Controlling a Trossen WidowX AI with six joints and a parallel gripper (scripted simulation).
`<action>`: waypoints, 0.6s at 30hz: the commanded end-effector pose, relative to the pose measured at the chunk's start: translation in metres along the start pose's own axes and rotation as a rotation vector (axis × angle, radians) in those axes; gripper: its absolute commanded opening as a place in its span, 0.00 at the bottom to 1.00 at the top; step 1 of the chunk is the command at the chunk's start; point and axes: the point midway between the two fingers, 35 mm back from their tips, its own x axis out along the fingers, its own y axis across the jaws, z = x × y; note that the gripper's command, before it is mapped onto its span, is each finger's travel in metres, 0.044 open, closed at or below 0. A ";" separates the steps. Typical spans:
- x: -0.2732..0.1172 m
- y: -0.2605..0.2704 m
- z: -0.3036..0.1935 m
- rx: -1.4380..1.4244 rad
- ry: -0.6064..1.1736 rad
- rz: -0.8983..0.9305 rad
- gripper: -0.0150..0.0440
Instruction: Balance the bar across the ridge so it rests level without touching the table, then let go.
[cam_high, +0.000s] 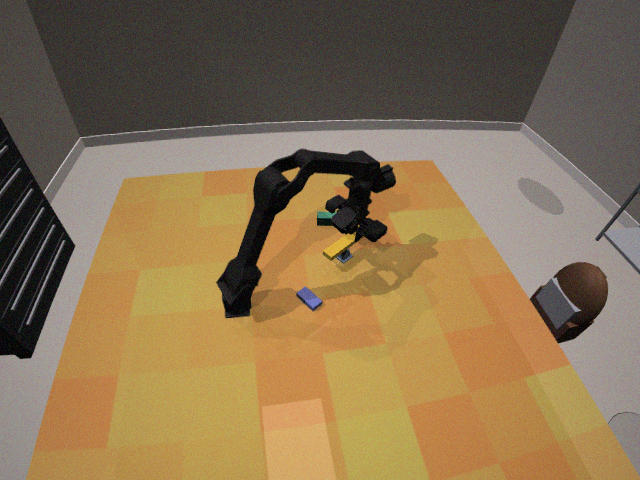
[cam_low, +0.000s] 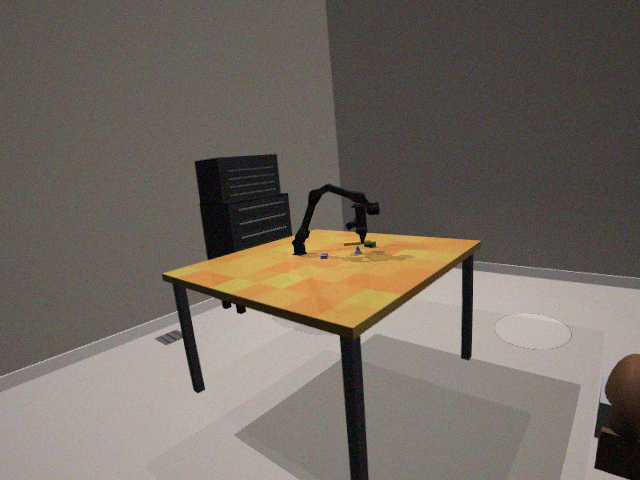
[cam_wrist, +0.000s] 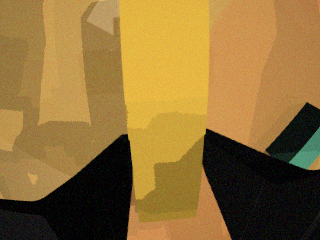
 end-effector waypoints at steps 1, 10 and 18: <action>0.000 0.000 0.000 -0.001 0.000 0.002 0.25; 0.001 0.000 0.000 -0.001 0.000 0.002 0.25; 0.001 0.000 0.000 -0.001 0.000 0.002 0.25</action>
